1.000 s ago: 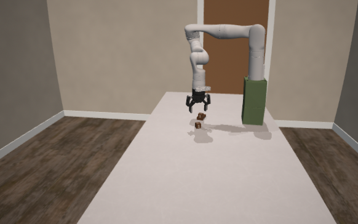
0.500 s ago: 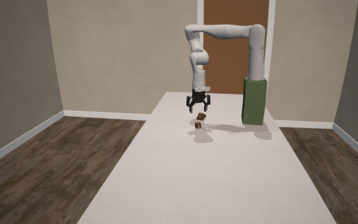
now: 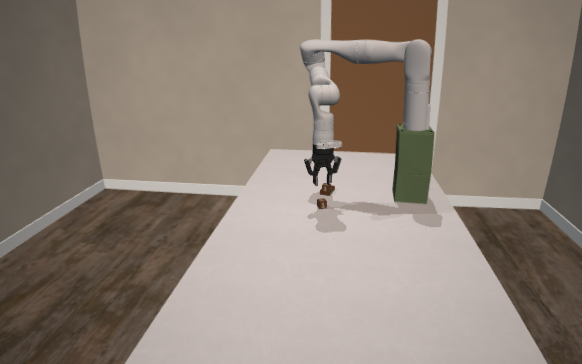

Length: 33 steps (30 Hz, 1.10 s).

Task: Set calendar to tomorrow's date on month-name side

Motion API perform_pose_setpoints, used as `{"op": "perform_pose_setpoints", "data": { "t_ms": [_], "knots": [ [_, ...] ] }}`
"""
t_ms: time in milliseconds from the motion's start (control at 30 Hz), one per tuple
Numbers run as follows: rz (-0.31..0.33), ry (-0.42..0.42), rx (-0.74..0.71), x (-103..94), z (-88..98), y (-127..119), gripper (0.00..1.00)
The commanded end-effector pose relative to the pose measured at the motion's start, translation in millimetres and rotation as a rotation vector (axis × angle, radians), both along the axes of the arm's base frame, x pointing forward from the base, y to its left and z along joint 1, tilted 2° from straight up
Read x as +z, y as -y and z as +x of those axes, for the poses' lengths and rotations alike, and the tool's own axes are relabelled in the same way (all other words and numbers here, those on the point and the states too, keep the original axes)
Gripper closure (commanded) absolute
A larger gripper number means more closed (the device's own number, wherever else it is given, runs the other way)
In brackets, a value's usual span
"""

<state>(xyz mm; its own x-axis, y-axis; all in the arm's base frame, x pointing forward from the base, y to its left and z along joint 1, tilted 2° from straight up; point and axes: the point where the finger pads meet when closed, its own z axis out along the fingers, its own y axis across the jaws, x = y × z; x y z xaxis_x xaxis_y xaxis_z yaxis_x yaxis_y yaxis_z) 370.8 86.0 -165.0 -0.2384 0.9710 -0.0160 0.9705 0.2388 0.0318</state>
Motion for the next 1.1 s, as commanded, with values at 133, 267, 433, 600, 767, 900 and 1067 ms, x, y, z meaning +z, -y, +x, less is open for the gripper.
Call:
{"op": "perform_pose_setpoints", "data": {
  "t_ms": [133, 267, 433, 600, 767, 900, 1067],
  "knots": [
    [0.000, 0.001, 0.000, 0.6, 0.6, 0.0, 0.54],
    [0.000, 0.001, 0.000, 0.6, 0.6, 0.0, 0.54],
    [0.000, 0.001, 0.000, 0.6, 0.6, 0.0, 0.54],
    [0.000, 0.001, 0.000, 0.5, 0.6, 0.0, 0.54],
    [0.000, 0.001, 0.000, 0.2, 0.6, 0.0, 0.54],
    [0.000, 0.001, 0.000, -0.7, 0.6, 0.0, 0.54],
    [0.000, 0.002, 0.000, -3.5, 0.6, 0.0, 0.54]
  ]
}}
